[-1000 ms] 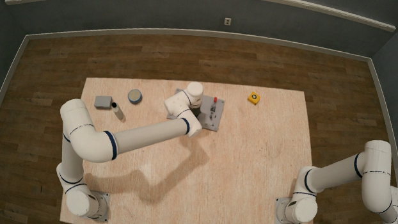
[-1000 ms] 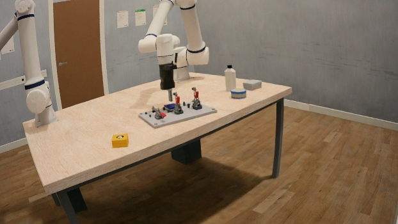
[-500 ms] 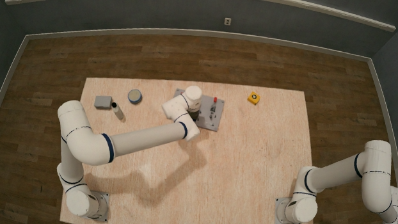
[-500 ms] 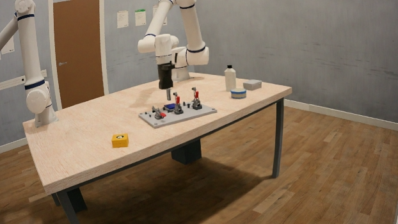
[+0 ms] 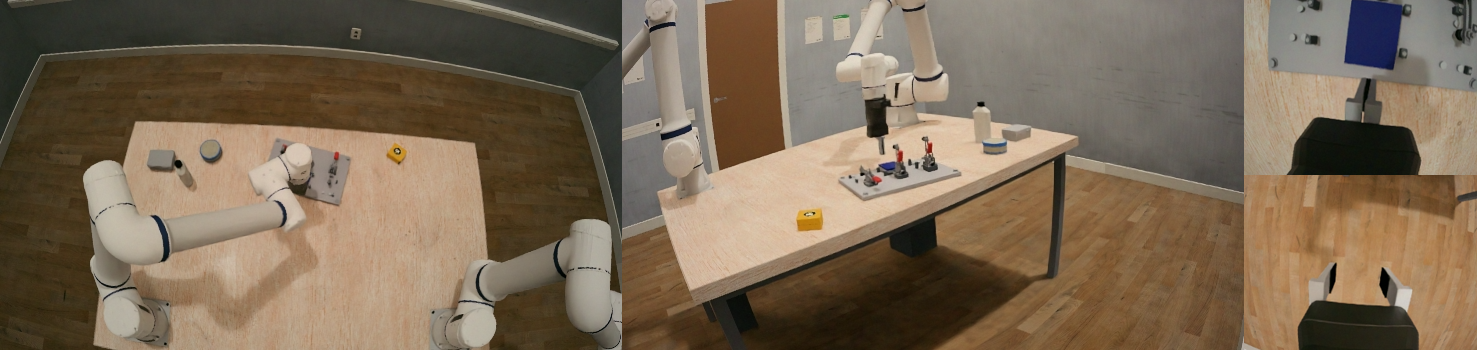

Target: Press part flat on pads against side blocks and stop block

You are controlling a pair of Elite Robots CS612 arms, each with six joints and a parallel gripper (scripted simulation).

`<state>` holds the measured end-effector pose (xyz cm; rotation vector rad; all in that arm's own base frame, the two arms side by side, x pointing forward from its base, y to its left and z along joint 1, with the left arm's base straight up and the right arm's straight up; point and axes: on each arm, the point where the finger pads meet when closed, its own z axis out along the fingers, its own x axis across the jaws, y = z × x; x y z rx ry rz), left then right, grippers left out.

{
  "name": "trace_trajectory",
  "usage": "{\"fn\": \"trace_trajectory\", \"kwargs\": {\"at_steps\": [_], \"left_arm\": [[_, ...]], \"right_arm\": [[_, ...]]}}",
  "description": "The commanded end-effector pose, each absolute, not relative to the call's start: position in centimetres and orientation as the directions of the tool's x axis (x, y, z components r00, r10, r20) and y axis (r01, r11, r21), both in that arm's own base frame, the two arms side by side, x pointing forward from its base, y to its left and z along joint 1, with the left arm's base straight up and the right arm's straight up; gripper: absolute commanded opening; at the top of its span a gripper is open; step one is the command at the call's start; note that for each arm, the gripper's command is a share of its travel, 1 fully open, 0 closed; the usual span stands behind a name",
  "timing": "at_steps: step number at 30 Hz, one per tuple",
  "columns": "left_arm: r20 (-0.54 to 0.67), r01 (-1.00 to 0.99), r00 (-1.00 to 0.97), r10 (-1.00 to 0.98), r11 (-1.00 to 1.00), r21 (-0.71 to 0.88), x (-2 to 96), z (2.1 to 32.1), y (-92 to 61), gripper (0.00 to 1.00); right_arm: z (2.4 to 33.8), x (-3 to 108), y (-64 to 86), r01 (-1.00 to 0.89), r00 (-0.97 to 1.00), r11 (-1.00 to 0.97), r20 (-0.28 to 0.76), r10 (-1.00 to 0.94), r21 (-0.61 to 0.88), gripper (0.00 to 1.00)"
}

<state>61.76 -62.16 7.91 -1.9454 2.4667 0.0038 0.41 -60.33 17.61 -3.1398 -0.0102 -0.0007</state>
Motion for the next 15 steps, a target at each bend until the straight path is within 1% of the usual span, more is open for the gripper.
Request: {"fn": "trace_trajectory", "kwargs": {"at_steps": [1,15], "left_arm": [[0.000,-0.972,-0.233,-0.972,0.233,0.000,60.87,8.05,-61.93,0.00],[0.000,-0.972,-0.233,-0.972,0.233,0.000,60.25,8.02,-61.73,0.00]], "right_arm": [[17.70,0.39,-60.40,0.006,1.000,-1.000,0.000,0.006,0.000,1.00],[17.70,0.39,-60.40,0.006,1.000,-1.000,0.000,0.006,0.000,1.00]]}}
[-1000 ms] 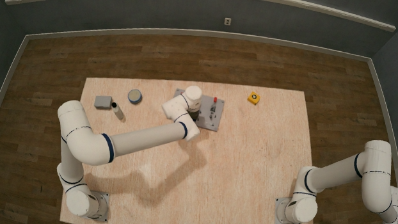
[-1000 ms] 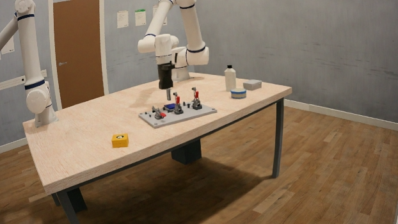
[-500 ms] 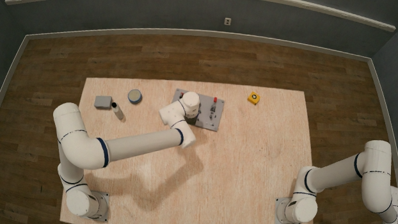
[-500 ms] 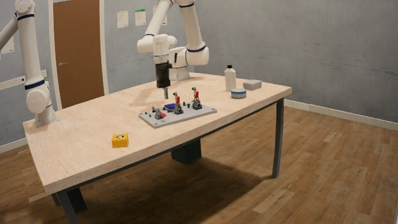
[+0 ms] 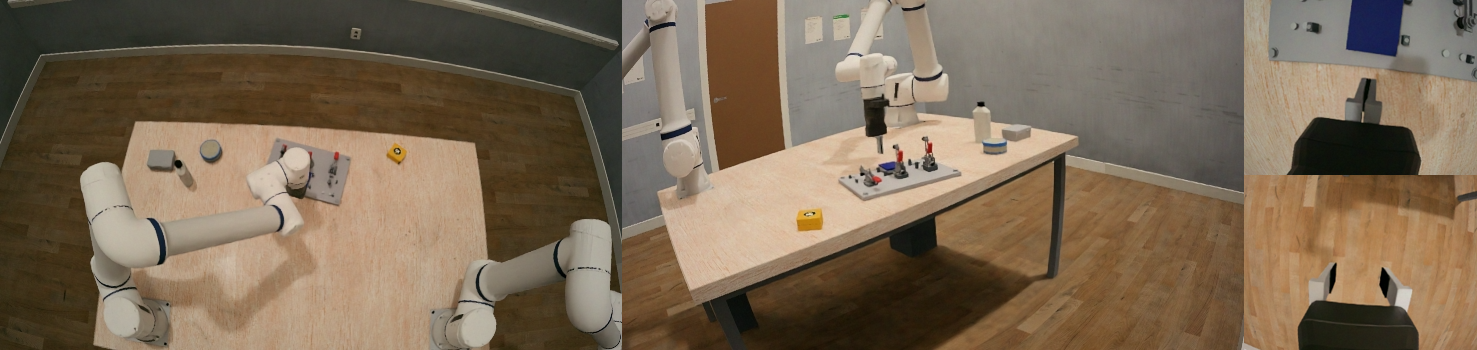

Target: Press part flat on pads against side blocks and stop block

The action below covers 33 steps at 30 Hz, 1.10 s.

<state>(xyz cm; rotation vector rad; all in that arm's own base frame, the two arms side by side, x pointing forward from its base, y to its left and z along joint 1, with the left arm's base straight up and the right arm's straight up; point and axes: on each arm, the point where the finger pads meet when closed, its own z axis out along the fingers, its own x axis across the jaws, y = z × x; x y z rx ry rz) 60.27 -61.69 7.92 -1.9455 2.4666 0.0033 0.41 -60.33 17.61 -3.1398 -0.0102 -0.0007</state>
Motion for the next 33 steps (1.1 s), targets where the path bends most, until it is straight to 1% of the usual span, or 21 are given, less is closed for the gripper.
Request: {"fn": "trace_trajectory", "kwargs": {"at_steps": [1,8,19,33], "left_arm": [[0.000,-0.972,-0.233,-0.972,0.233,0.000,60.3,8.0,-61.7,0.00],[0.000,-0.972,-0.233,-0.972,0.233,0.000,60.3,7.5,-61.7,0.00],[0.000,-0.972,-0.233,-0.972,0.233,0.000,60.3,5.3,-61.7,0.00],[0.000,-0.972,-0.233,-0.972,0.233,0.000,60.3,4.5,-61.7,0.00]], "right_arm": [[17.7,0.4,-60.4,0.006,1.000,-1.000,0.000,0.006,0.000,1.00],[17.7,0.4,-60.4,0.006,1.000,-1.000,0.000,0.006,0.000,1.00],[17.7,0.4,-60.4,0.006,1.000,-1.000,0.000,0.006,0.000,1.00],[17.7,0.4,-60.4,0.006,1.000,-1.000,0.000,0.006,0.000,1.00]]}}
